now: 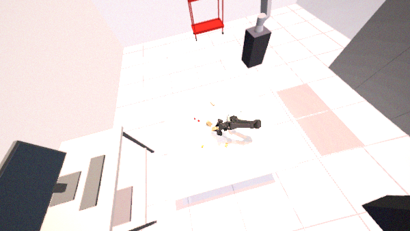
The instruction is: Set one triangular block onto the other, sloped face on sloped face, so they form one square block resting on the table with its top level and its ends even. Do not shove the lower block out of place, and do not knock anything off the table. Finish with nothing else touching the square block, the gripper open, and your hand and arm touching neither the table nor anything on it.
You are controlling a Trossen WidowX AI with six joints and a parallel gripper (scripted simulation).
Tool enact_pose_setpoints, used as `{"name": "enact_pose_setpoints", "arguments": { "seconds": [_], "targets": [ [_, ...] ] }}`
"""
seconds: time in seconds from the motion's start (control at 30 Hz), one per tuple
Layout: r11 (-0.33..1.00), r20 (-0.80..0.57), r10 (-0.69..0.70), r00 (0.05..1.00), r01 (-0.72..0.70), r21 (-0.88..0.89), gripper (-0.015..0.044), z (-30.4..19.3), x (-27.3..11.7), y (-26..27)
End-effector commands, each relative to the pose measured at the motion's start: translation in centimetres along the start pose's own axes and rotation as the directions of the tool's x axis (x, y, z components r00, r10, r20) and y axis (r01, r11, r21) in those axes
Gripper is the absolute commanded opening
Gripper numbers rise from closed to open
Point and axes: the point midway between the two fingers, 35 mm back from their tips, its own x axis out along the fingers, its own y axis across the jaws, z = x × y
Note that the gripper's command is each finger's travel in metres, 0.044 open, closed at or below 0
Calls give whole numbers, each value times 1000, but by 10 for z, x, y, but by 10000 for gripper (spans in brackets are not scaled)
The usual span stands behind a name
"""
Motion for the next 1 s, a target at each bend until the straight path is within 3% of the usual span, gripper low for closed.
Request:
{"name": "enact_pose_setpoints", "arguments": {
  "seconds": [0.0, 0.17, 0.5, 0.97],
  "targets": [
    [1000, -9, -7, 1000, 7, -7, 0, -3, -3, -3],
    [1000, 3, 0, 1000, 0, 20, 0, -1, -1, 0],
    [943, 75, 35, 997, -57, 327, 0, 0, 0, 1],
    [697, 179, 72, 981, -178, 694, 0, 0, 1, 2]
  ]
}}
